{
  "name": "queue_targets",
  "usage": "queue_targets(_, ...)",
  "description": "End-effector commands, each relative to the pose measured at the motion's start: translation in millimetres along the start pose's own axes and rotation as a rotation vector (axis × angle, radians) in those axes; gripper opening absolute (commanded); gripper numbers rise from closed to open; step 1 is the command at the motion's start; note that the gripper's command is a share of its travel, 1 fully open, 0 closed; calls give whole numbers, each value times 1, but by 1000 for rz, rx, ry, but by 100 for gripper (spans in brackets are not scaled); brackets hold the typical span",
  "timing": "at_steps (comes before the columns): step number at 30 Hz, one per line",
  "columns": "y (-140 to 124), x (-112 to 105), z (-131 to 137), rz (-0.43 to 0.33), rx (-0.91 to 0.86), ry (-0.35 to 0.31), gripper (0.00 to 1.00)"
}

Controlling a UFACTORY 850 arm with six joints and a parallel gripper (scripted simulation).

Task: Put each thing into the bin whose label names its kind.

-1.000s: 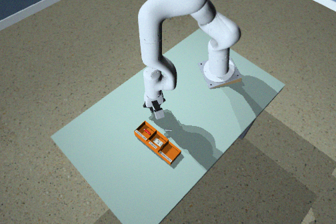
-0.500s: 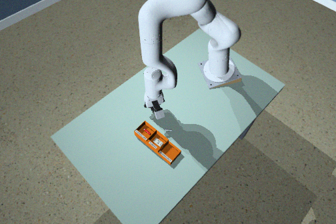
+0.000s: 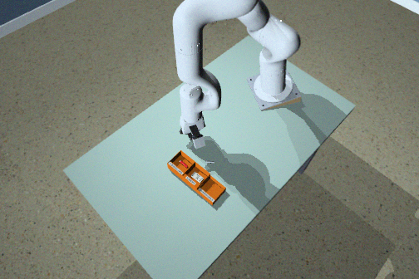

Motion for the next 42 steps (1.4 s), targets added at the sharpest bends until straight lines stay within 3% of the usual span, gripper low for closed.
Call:
queue_targets(1,0,0,1,0,0,-3,0)
queue_targets(6,0,0,1,0,0,-3,0)
queue_targets(26,0,-60,0,0,0,-3,0)
queue_targets(42,0,-60,0,0,0,-3,0)
Point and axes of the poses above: the point where the finger pads meet when closed, its own x axis out along the fingers, its own z axis across the jaws, y = z × x, the point moved 1 cm from there along -x, back along the fingers
